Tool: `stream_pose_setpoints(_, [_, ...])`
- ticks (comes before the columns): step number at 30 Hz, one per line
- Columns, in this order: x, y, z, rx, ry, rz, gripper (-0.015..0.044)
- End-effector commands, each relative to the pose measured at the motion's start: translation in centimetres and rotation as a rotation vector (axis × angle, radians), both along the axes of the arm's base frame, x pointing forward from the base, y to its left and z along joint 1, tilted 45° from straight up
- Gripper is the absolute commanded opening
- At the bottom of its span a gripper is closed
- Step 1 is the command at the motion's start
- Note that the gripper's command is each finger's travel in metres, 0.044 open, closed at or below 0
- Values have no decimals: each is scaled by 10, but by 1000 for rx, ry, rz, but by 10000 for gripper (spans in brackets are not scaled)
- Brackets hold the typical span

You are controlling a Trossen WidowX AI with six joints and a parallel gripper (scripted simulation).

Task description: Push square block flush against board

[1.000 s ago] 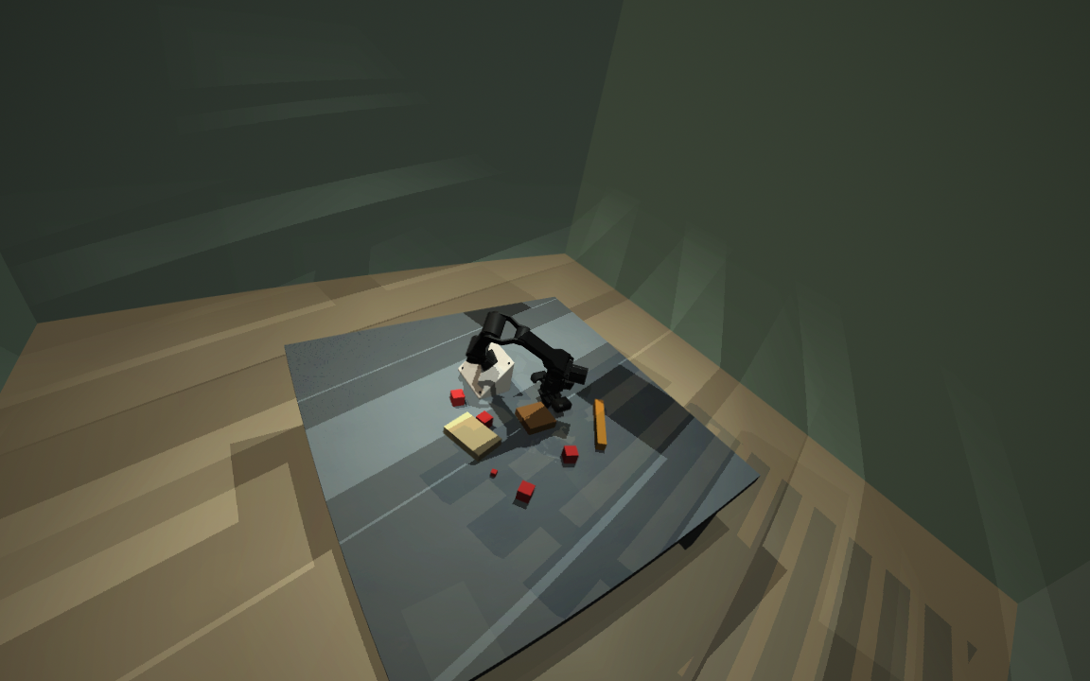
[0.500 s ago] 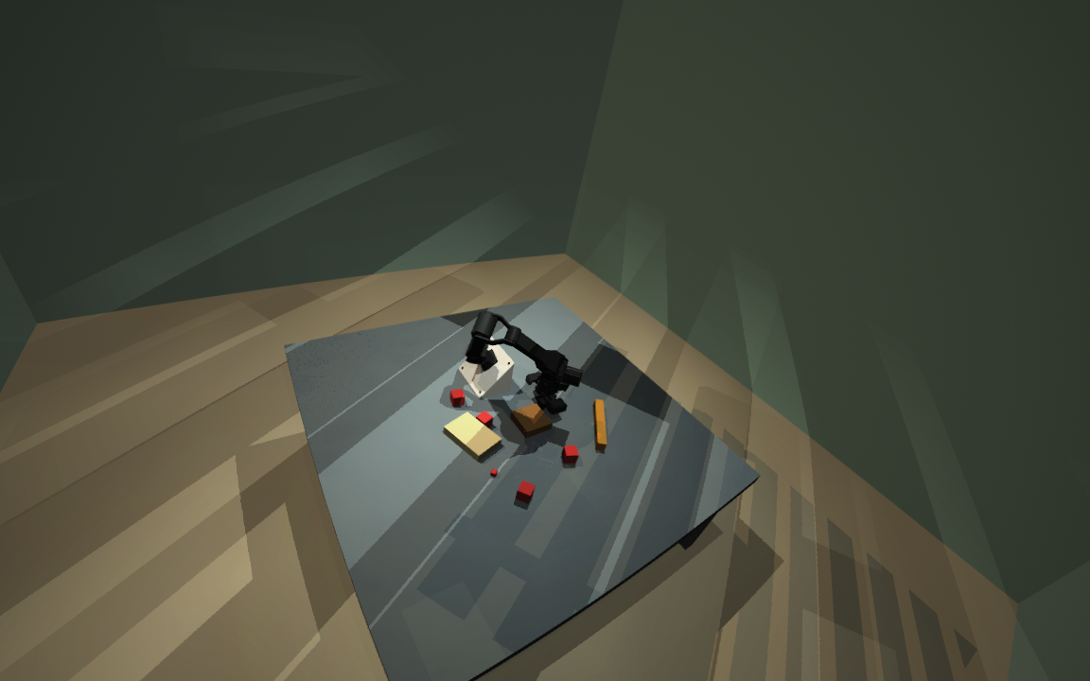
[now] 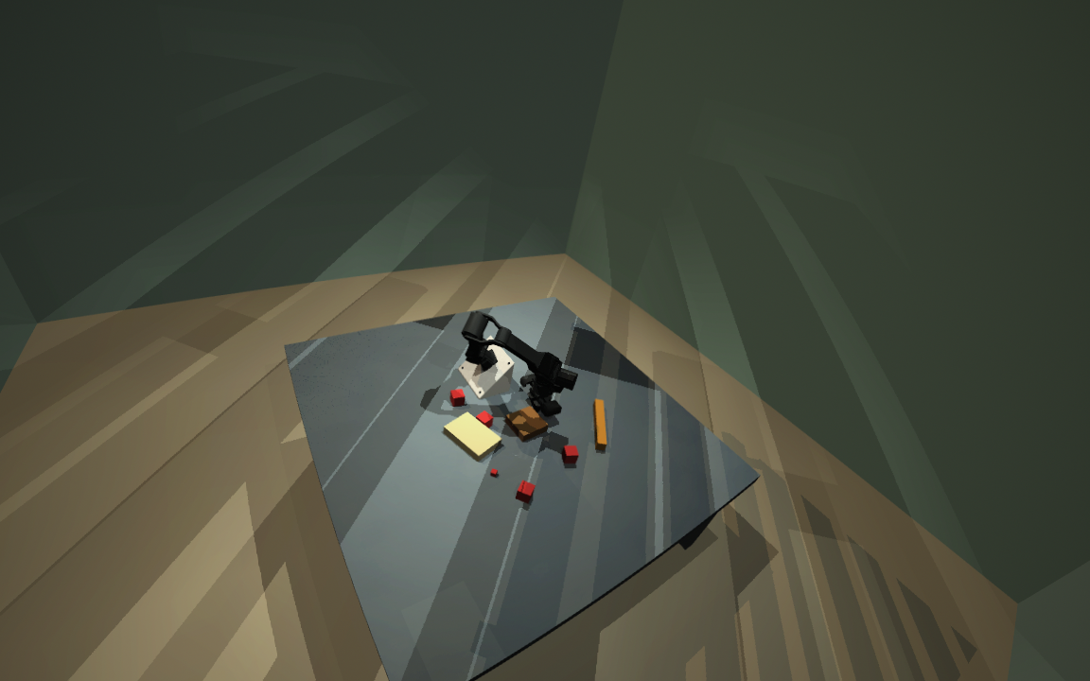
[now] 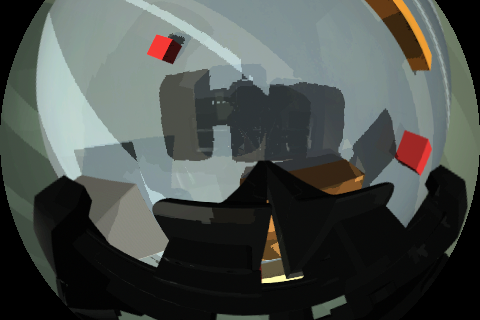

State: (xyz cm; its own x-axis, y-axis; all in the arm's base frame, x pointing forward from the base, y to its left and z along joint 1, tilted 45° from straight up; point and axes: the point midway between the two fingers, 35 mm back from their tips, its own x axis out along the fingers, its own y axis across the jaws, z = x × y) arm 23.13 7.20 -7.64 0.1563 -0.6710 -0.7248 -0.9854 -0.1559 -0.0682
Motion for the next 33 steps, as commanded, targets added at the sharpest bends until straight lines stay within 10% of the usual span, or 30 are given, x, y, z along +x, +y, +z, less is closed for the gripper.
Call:
stream_pose_setpoints(1, [0,-9,5,-12,5,1,0])
stream_pose_setpoints(33, [6,0,-3,-12,4,0,0])
